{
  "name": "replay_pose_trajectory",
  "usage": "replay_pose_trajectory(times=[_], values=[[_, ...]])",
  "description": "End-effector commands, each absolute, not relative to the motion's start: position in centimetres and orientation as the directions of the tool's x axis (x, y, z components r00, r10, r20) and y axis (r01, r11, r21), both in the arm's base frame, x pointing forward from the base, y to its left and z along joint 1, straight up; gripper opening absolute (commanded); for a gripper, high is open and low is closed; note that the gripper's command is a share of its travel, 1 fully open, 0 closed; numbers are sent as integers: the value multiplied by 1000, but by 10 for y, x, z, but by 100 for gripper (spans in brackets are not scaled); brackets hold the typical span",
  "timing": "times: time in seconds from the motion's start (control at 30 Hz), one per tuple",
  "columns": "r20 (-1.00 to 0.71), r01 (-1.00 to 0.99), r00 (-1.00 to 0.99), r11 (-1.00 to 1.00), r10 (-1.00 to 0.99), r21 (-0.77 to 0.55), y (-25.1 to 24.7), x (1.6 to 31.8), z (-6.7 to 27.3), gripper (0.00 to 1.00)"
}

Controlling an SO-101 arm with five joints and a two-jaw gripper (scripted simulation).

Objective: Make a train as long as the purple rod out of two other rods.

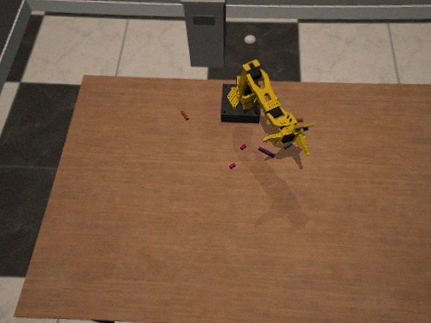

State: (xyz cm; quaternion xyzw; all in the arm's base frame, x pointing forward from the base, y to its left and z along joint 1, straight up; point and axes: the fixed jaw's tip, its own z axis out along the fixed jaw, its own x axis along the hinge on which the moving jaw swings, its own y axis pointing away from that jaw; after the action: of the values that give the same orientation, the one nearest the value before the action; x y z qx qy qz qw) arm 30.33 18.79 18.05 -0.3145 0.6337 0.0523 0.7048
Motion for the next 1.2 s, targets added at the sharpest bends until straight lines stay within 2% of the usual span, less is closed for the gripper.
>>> replay_pose_trajectory(times=[0.0,1.17], values=[[-913,-473,191,781,-361,-408,186,300,181,100],[-769,-481,216,620,-601,-620,175,283,176,100]])
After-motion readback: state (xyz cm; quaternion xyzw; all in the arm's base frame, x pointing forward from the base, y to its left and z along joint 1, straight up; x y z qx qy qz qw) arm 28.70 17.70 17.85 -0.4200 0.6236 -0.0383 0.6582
